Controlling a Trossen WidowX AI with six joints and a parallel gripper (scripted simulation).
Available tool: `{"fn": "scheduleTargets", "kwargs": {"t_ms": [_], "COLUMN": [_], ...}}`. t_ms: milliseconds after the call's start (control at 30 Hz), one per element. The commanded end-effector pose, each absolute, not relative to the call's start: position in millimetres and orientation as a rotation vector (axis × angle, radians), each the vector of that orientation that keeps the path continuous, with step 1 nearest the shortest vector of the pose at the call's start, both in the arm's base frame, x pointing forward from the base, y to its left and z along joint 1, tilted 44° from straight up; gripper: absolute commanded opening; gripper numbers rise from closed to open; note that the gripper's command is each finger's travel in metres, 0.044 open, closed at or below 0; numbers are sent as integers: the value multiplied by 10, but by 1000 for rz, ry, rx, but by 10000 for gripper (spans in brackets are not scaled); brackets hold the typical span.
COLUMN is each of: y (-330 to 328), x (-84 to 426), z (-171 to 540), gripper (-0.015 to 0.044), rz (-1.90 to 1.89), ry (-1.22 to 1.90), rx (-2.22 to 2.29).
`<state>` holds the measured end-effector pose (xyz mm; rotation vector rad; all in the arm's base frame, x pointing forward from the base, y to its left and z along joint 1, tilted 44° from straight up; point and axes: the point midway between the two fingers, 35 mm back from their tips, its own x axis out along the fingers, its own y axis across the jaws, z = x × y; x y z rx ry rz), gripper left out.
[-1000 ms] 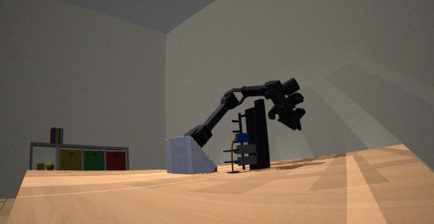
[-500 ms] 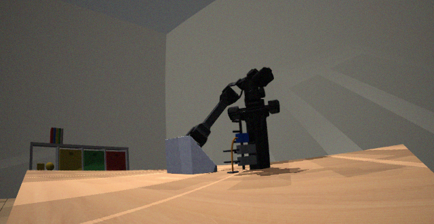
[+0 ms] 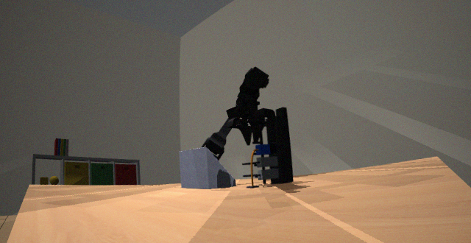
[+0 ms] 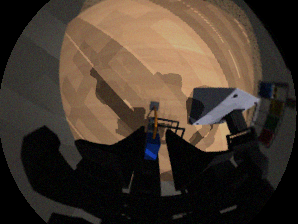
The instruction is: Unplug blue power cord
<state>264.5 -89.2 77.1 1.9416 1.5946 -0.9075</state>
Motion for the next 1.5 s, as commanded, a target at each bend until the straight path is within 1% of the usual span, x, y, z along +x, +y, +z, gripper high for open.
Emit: {"fn": "scheduleTargets", "kwargs": {"t_ms": [0,1000,1467], "y": [-877,-600,-516], "x": [2618,2708,2721], "z": [771,1043,959], "gripper": [160,160,160], "rz": [-925,-924,-923], "ry": [1607,1608,1609], "rx": [1969,1970,1970]}}
